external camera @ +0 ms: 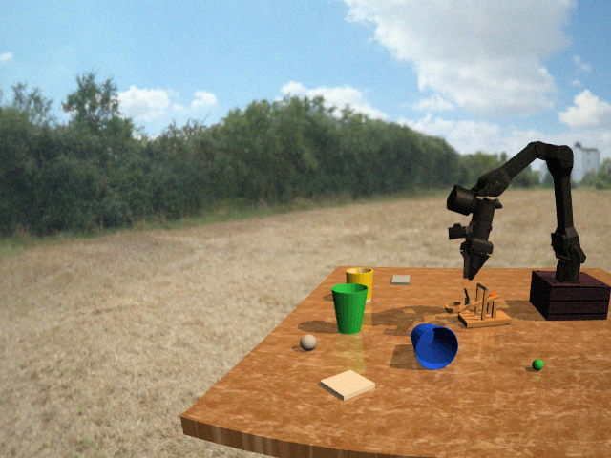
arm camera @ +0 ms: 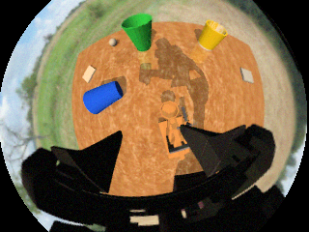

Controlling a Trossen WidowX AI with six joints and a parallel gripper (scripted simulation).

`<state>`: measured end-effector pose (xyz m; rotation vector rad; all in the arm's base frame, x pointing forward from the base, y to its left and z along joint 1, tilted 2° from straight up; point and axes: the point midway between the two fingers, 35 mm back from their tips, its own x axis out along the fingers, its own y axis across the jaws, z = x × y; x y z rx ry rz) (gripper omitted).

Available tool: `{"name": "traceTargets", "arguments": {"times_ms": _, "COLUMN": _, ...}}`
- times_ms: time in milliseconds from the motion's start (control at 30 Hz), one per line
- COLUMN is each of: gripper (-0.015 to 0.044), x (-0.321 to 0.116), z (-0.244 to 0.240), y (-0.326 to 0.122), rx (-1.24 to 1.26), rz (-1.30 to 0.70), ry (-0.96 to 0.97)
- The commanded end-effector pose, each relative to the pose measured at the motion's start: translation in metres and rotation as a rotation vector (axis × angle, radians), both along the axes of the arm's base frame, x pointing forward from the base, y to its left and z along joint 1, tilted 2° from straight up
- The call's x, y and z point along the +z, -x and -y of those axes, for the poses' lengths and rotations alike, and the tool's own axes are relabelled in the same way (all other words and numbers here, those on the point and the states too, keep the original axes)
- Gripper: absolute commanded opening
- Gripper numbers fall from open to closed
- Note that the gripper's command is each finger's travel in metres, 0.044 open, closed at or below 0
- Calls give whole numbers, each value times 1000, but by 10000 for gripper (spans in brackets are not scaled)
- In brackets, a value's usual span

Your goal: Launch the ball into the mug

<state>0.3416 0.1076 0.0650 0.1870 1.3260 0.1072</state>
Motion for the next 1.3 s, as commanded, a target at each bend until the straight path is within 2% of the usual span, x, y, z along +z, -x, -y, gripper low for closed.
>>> {"name": "traceTargets", "arguments": {"times_ms": 0, "gripper": 440, "x": -6, "z": 17, "y": 27, "rx": 66, "rz": -67, "ry": 75}}
{"name": "traceTargets", "arguments": {"times_ms": 333, "gripper": 440, "x": -9, "z": 57, "y": 91, "rx": 244, "rz": -234, "ry": 215}}
{"name": "traceTargets", "arguments": {"times_ms": 467, "gripper": 440, "x": -11, "z": 58, "y": 91, "rx": 245, "rz": -235, "ry": 217}}
{"name": "traceTargets", "arguments": {"times_ms": 633, "gripper": 440, "x": -56, "z": 58, "y": 92, "rx": 245, "rz": -235, "ry": 217}}
{"name": "traceTargets", "arguments": {"times_ms": 1267, "gripper": 440, "x": -80, "z": 58, "y": 91, "rx": 245, "rz": -236, "ry": 217}}
